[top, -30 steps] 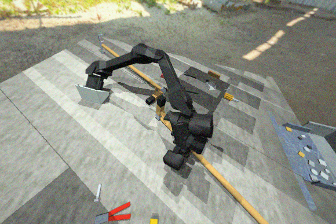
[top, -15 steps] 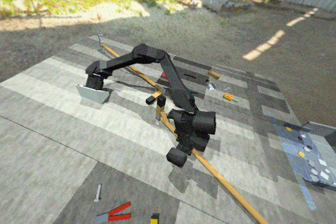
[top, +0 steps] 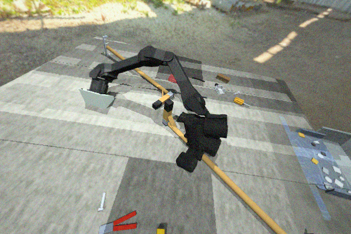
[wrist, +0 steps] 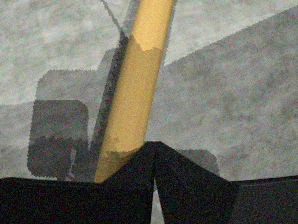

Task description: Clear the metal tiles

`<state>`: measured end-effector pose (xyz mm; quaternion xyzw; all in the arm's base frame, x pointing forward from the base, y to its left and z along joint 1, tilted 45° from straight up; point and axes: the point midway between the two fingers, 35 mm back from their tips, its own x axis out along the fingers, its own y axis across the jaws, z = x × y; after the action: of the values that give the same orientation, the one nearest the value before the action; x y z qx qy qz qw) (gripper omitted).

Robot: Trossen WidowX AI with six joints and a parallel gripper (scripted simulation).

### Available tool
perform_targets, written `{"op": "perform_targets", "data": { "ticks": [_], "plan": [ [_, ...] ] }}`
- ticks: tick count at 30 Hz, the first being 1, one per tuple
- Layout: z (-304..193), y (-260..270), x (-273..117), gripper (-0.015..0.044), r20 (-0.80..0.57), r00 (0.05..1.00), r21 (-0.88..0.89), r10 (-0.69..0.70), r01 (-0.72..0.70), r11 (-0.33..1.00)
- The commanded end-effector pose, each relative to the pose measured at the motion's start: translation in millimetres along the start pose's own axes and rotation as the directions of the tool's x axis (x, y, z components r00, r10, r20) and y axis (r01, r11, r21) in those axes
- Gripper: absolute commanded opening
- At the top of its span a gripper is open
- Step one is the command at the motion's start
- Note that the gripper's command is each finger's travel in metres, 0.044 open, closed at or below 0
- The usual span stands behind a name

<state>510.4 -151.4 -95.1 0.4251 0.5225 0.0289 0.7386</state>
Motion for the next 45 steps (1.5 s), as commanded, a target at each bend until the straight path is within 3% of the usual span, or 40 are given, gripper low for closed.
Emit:
{"op": "perform_targets", "data": {
  "ticks": [1, 45],
  "plan": [
    [0.2, 9.3, 3.0, 0.0000, -0.003, 1.000, -0.005, 0.002, -0.002, 1.000],
    [6.5, 52.1, 6.9, 0.0000, -0.004, 1.000, -0.004, 0.006, -0.006, 1.000]
  ]
}}
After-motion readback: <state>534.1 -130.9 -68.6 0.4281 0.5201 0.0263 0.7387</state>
